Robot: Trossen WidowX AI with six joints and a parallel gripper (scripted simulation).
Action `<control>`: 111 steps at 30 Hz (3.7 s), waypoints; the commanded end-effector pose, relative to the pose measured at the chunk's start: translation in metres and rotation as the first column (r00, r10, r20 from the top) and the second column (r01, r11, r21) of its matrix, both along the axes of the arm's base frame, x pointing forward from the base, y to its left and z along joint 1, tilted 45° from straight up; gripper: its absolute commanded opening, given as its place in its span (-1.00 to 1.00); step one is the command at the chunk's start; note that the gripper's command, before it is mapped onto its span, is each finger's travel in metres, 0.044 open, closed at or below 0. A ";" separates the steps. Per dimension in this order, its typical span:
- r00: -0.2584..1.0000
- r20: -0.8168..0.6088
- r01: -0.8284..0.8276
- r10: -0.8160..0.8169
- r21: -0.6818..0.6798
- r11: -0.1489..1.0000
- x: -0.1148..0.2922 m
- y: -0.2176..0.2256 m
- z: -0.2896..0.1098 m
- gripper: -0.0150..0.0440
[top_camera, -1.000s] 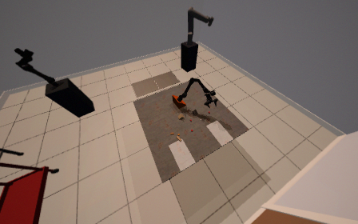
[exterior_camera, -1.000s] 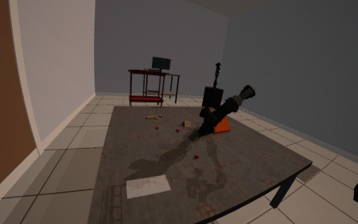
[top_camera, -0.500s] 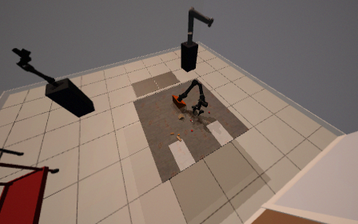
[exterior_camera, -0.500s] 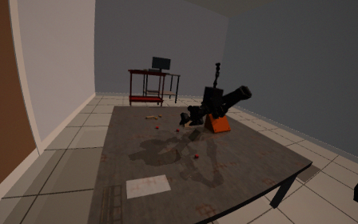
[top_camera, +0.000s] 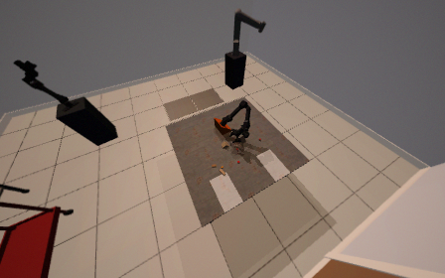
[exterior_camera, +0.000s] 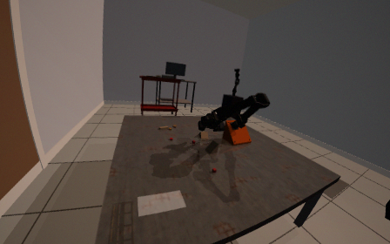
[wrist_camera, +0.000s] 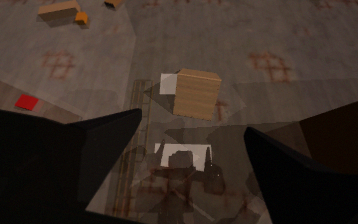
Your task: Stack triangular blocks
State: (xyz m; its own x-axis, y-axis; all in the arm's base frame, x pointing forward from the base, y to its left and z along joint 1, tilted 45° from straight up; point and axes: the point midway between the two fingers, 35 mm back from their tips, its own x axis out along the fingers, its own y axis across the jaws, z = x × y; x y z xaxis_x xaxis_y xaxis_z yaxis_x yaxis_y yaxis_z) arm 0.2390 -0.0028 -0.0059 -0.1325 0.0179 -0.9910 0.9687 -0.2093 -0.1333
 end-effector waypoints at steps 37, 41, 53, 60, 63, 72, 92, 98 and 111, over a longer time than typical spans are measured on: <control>1.000 -0.020 0.003 -0.003 0.000 1.000 -0.017 -0.002 -0.101 0.47; 1.000 -0.020 0.003 -0.003 0.000 1.000 -0.017 -0.002 -0.101 0.31; 1.000 -0.018 0.003 -0.003 -0.001 1.000 -0.014 -0.017 -0.087 -0.49; 1.000 -0.017 0.003 -0.003 -0.003 1.000 -0.013 -0.041 -0.063 -0.49; 1.000 -0.018 0.003 -0.003 -0.004 1.000 -0.014 -0.051 -0.052 -0.49; 1.000 -0.020 0.003 -0.003 -0.005 1.000 -0.020 -0.073 -0.029 -0.49; 0.970 -0.012 -0.237 0.241 0.146 0.960 -0.025 -0.073 -0.036 -0.49; 0.923 0.035 -0.381 0.383 0.228 0.896 -0.028 -0.074 -0.038 -0.49; 0.750 0.216 -0.658 0.625 0.338 0.673 -0.030 -0.077 -0.041 -0.49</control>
